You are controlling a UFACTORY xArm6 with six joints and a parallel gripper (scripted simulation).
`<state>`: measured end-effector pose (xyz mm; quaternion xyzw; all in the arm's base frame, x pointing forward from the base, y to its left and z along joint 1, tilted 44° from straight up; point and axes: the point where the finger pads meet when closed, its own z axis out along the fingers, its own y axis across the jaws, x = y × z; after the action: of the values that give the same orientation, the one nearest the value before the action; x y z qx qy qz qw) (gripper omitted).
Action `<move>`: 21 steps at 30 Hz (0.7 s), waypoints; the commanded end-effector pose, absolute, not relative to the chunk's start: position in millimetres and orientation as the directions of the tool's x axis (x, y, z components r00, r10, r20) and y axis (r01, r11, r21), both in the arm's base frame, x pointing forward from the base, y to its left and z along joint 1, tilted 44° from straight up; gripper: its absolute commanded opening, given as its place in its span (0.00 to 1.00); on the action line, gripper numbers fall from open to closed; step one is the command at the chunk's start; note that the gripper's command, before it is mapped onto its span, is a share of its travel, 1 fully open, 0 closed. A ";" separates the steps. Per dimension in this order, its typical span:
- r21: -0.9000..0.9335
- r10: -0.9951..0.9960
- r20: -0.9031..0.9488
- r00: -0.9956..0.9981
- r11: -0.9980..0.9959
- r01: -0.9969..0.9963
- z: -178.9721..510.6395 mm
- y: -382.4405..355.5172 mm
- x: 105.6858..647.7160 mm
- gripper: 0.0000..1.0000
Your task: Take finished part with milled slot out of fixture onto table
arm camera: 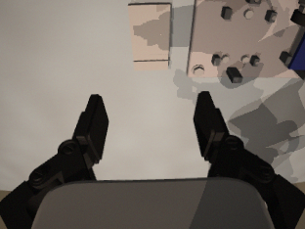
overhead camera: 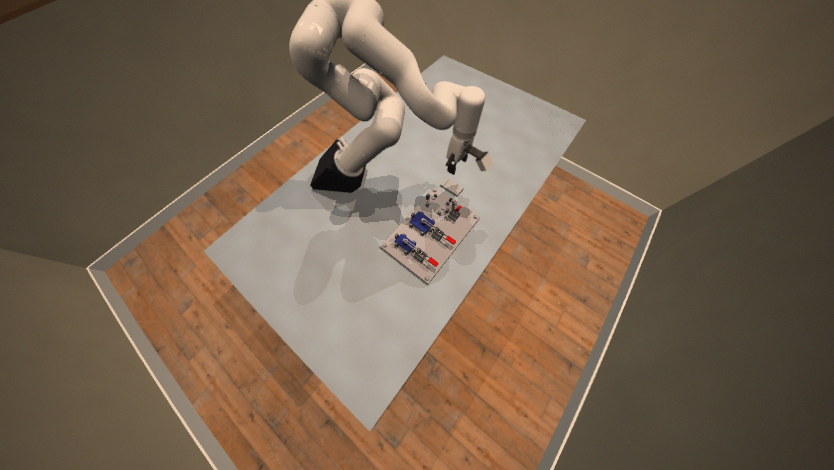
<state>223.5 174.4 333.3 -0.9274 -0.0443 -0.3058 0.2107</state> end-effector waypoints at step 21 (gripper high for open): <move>-0.365 -0.047 0.587 0.808 -0.907 0.212 378.6 148.3 189.2 0.81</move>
<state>191.6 150.0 374.3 -0.9277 -0.0443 -0.3052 0.2103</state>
